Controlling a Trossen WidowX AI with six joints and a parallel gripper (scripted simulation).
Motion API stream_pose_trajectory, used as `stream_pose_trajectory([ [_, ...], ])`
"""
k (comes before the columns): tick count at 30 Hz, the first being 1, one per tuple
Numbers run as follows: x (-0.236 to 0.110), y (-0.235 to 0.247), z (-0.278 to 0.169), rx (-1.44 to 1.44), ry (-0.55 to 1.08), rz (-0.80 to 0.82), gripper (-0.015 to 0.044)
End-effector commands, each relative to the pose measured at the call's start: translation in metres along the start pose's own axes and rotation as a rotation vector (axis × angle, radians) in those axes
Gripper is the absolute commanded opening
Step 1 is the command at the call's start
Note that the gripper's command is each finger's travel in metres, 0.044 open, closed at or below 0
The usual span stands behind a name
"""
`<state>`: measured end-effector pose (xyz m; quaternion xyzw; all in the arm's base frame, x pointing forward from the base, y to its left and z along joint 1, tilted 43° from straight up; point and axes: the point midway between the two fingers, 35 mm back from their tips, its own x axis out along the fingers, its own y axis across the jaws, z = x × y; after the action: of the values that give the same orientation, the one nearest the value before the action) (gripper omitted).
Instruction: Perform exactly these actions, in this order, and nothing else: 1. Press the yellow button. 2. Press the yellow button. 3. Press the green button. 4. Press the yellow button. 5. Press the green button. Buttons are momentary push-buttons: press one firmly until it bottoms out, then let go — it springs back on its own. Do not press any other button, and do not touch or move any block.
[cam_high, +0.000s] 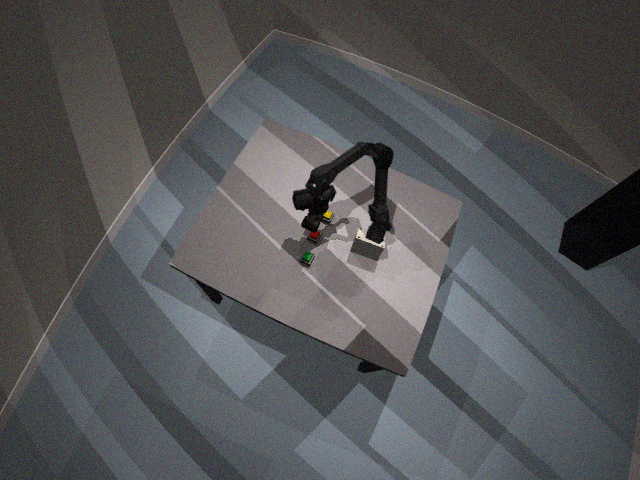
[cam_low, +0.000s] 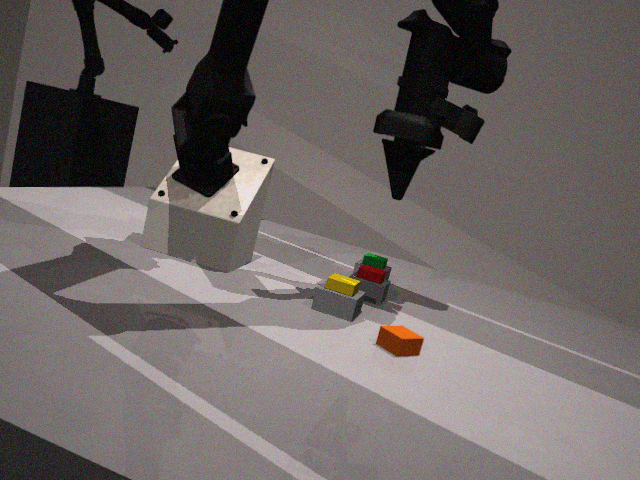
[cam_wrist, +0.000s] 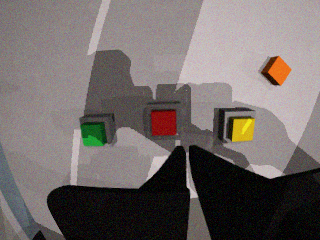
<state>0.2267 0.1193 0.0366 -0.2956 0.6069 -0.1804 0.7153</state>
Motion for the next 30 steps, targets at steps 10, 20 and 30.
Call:
stream_pose_trajectory([
  [10, 0.012, 0.123, -0.024, -0.002, 0.023, -0.022, 0.002],
  [20, 0.074, 0.121, -0.025, -0.001, 0.021, -0.024, 0.002],
  [30, 0.088, 0.121, -0.025, -0.001, 0.021, -0.025, 0.002],
])
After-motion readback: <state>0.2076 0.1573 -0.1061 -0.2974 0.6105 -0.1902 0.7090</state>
